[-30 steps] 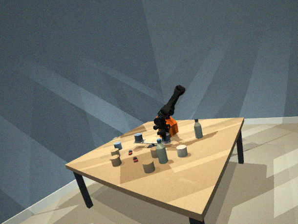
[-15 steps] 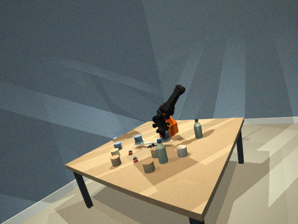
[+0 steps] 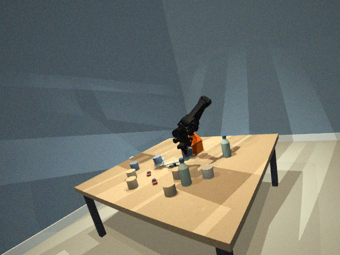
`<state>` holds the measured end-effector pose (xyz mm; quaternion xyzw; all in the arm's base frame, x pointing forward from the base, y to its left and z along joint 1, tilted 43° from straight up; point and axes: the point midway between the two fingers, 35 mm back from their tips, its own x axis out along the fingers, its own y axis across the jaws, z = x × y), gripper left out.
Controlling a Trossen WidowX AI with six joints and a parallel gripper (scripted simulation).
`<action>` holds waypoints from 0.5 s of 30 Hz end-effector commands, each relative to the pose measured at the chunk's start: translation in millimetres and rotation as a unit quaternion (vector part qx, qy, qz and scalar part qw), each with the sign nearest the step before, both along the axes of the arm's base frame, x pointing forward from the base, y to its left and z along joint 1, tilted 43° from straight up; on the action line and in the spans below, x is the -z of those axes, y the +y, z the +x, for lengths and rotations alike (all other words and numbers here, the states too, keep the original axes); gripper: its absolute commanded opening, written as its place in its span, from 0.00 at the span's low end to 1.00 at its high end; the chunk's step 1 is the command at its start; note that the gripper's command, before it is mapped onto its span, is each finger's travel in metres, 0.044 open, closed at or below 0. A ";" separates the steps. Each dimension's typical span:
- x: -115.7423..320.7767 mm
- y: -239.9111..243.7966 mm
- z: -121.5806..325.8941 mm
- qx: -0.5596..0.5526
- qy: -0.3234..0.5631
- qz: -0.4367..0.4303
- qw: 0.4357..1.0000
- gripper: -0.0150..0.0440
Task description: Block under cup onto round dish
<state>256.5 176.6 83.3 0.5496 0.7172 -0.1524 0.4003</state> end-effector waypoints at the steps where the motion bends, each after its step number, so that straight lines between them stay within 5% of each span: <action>1: -8.2 -3.7 3.6 0.001 -0.009 0.002 1.000 0.25; 15: -21.2 -15.8 4.1 0.001 -0.009 0.002 1.000 0.25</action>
